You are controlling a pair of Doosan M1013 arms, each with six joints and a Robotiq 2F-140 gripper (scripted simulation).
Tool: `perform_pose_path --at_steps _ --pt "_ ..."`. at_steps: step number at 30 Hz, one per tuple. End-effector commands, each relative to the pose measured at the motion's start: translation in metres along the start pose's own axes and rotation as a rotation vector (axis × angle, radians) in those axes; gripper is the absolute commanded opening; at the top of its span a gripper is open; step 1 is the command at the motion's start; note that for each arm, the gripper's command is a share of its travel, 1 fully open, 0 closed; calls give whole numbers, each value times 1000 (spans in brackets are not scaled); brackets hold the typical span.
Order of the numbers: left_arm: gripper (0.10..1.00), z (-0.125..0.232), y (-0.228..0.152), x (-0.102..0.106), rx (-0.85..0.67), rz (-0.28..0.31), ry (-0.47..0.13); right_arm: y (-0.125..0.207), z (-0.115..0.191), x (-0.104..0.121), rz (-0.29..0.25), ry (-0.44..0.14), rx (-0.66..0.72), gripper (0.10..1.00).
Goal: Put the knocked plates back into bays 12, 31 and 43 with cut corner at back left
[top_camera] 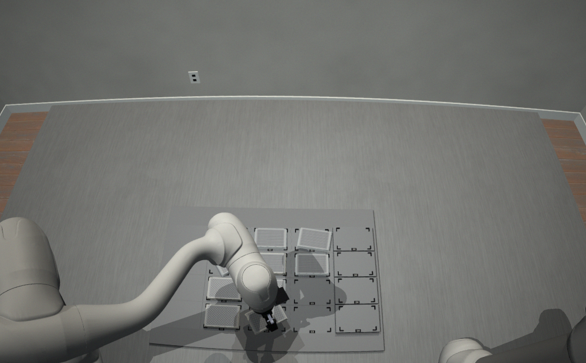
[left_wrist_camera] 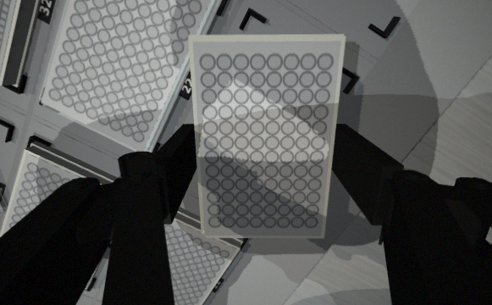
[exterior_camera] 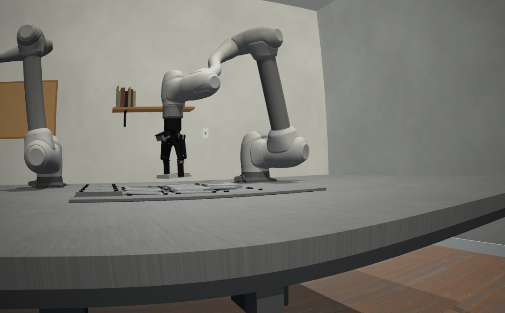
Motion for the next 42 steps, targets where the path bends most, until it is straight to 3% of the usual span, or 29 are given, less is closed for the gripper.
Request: perform_pose_path --at_steps 1,15,27,42 --pt "99 -5 -4 0 112 3 0 0 0 -1 0 1 0 1000" --pt "99 -4 -3 0 512 3 1 0 0 -1 0 1 0 1000" --pt "99 -4 -3 0 514 3 1 0 0 -1 0 1 0 1000" --pt "99 -3 -3 20 514 3 1 0 0 -1 0 1 0 1000"
Point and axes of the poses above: on each arm, the point where the finger pads meet when closed, its own x axis out along the fingers, its own y axis across the jaws, z = x × y, the point moved 6 cm from there along -x, back along the fingers, and after that the axes turned 6 degrees about -x, right-handed, at the moved point
